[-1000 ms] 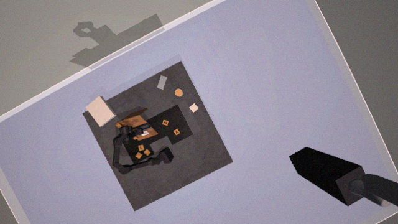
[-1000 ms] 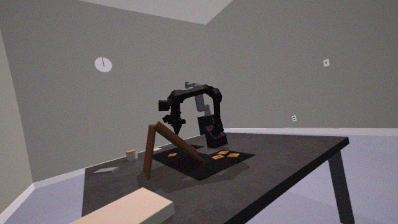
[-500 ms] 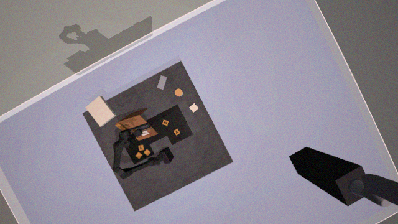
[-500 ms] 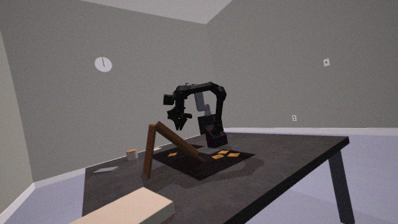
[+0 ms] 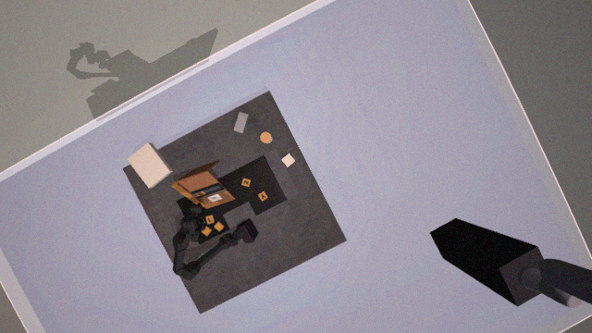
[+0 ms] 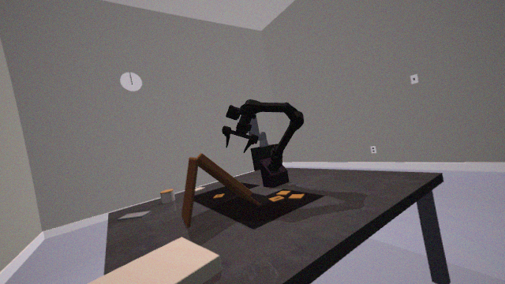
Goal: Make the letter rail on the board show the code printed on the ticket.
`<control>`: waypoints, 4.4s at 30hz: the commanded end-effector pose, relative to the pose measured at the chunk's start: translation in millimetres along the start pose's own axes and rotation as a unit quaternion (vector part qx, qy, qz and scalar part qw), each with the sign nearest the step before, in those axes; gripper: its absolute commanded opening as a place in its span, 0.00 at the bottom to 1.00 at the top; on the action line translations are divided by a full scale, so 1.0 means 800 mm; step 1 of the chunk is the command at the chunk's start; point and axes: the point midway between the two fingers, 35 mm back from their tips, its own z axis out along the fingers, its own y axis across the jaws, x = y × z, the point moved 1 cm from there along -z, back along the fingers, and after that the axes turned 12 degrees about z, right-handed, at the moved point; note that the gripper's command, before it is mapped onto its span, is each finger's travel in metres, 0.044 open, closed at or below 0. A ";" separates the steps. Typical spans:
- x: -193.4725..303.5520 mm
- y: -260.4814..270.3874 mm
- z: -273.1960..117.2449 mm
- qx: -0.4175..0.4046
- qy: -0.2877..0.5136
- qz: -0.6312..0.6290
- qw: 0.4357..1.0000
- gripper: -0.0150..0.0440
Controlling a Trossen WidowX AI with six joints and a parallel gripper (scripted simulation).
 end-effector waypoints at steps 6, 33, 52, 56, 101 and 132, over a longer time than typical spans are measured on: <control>0.017 0.034 -0.042 0.095 -0.046 -0.267 0.958 1.00; 0.069 -0.077 0.024 -0.007 0.030 -0.129 0.991 0.83; 0.281 -0.163 0.234 -0.167 0.220 0.090 0.957 0.83; 0.284 -0.163 0.235 -0.168 0.222 0.091 0.956 0.83; 0.312 -0.135 0.289 -0.169 0.221 0.092 0.956 0.83; 0.312 -0.135 0.289 -0.169 0.221 0.092 0.956 0.71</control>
